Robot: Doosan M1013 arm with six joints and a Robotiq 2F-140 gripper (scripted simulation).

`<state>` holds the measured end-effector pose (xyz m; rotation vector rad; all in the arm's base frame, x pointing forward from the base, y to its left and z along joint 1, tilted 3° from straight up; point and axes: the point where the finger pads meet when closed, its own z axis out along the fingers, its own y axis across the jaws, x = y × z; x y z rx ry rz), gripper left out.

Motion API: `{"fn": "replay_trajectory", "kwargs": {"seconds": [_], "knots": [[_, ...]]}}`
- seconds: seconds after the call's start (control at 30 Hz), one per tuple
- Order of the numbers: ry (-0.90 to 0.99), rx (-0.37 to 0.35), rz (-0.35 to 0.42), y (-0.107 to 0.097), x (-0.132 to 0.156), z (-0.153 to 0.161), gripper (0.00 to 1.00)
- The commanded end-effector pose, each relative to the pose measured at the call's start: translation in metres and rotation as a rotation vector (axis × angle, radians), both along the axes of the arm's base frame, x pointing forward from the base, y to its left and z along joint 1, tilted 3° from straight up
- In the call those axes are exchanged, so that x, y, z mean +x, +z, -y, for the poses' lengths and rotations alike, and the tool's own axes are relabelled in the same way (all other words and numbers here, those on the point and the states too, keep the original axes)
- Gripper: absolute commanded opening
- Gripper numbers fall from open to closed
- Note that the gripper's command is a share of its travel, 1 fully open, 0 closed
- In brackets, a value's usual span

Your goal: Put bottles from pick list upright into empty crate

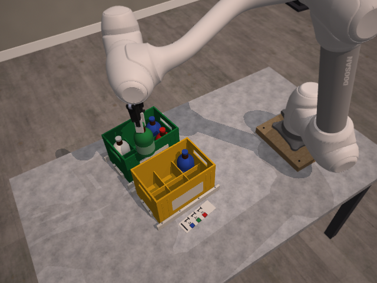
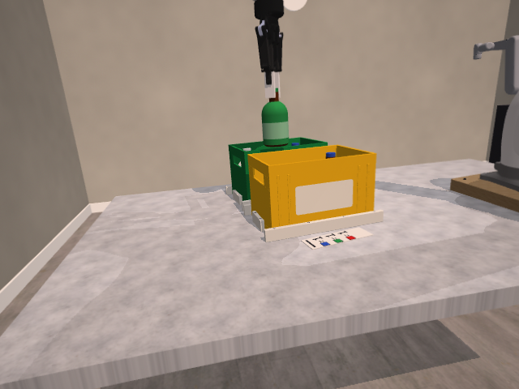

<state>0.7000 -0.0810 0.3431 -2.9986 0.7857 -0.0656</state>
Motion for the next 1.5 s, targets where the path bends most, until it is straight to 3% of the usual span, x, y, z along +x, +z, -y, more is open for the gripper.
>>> {"fn": "replay_trajectory", "kwargs": {"seconds": [0.0, 1.47], "knots": [[0.0, 0.0, 0.0, 0.0, -0.004, -0.004, 0.0], [0.0, 0.0, 0.0, -0.001, -0.056, -0.06, 0.0]]}}
